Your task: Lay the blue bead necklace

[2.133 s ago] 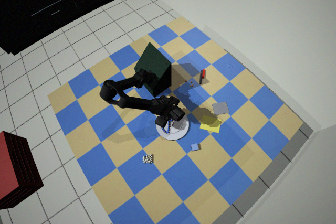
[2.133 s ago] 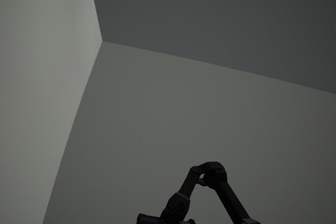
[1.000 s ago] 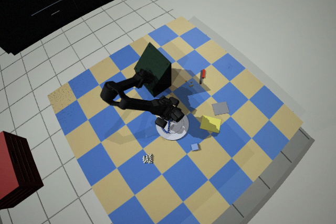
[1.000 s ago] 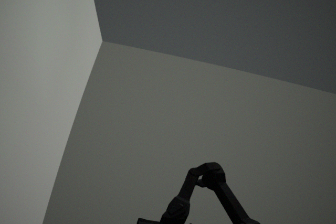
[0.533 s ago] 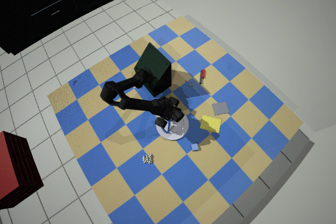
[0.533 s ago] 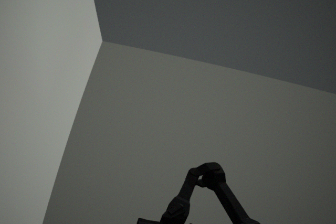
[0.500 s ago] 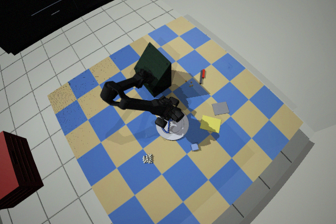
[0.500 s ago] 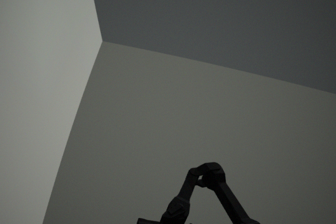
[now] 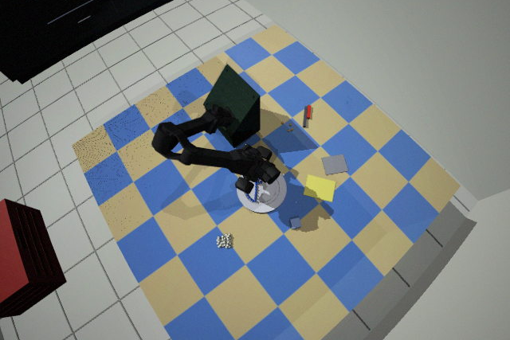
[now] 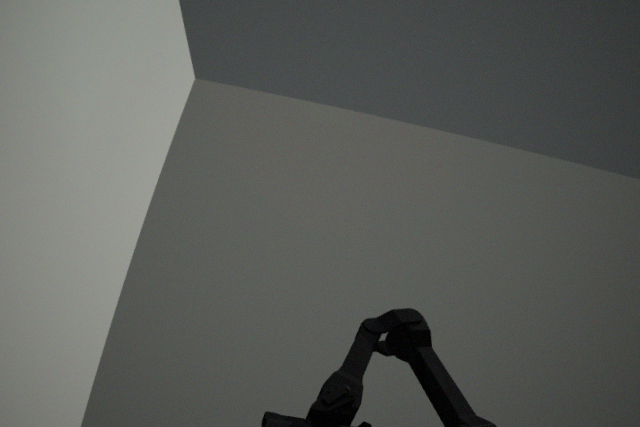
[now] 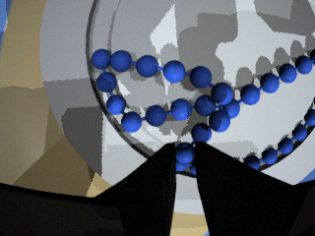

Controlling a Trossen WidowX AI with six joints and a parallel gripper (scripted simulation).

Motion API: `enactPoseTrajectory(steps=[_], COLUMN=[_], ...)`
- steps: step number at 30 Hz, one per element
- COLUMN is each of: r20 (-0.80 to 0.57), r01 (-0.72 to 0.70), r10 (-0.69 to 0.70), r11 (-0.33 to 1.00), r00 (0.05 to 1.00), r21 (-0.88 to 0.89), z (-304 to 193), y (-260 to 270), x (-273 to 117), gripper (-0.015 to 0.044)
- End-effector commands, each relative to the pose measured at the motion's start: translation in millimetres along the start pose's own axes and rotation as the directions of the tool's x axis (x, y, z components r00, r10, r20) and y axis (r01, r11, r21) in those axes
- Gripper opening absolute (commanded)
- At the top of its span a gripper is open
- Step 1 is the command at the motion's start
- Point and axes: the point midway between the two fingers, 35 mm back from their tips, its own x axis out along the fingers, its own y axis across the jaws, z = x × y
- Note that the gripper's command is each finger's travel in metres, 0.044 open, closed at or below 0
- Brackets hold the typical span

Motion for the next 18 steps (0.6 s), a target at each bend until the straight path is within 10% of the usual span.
enactPoseTrajectory(steps=[1,12,18], r20=[-0.002,-0.002,-0.002], r01=[0.001,0.001,0.003], r10=[-0.001,-0.001,-0.003], r11=[1.0,1.0,1.0], r00=[1.0,1.0,1.0], r21=[0.0,0.0,0.001], z=[-2.4,-5.0,-4.7], y=[6.2,13.5,12.7], x=[-0.8,6.1,2.1], gripper=[0.0,0.0,0.0157])
